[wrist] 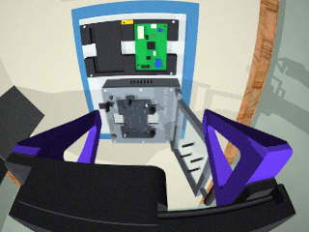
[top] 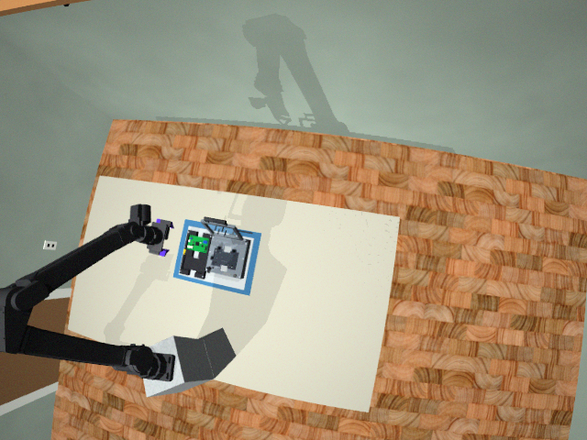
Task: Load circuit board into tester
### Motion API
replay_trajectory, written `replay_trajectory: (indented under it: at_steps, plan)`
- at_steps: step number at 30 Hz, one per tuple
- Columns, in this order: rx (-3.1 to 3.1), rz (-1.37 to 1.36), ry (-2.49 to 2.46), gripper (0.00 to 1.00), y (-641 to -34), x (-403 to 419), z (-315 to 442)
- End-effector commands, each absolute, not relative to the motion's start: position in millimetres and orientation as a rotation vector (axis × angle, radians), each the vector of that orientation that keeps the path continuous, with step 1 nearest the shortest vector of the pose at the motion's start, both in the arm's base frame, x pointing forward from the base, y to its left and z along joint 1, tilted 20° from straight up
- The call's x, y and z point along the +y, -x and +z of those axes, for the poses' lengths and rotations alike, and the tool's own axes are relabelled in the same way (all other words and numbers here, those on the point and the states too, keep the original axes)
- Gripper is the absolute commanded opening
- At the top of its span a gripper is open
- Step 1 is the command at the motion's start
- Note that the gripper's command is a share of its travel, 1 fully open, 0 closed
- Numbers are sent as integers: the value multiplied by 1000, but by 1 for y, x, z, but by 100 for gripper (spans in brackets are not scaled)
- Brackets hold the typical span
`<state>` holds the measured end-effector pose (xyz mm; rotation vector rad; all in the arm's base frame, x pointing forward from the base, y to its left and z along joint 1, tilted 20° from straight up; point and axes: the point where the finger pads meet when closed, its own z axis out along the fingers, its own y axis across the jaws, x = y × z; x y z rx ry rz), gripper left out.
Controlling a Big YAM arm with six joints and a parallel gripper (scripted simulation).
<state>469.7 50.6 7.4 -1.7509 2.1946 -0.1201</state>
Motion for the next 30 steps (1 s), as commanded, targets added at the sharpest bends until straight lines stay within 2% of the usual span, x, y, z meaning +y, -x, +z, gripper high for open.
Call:
replay_trajectory:
  at_steps: [1, 30]
  plan:
    - [2172, -134, 1737, 92, -486, 58, 6]
    - [2174, -134, 1736, 92, -518, 74, -97]
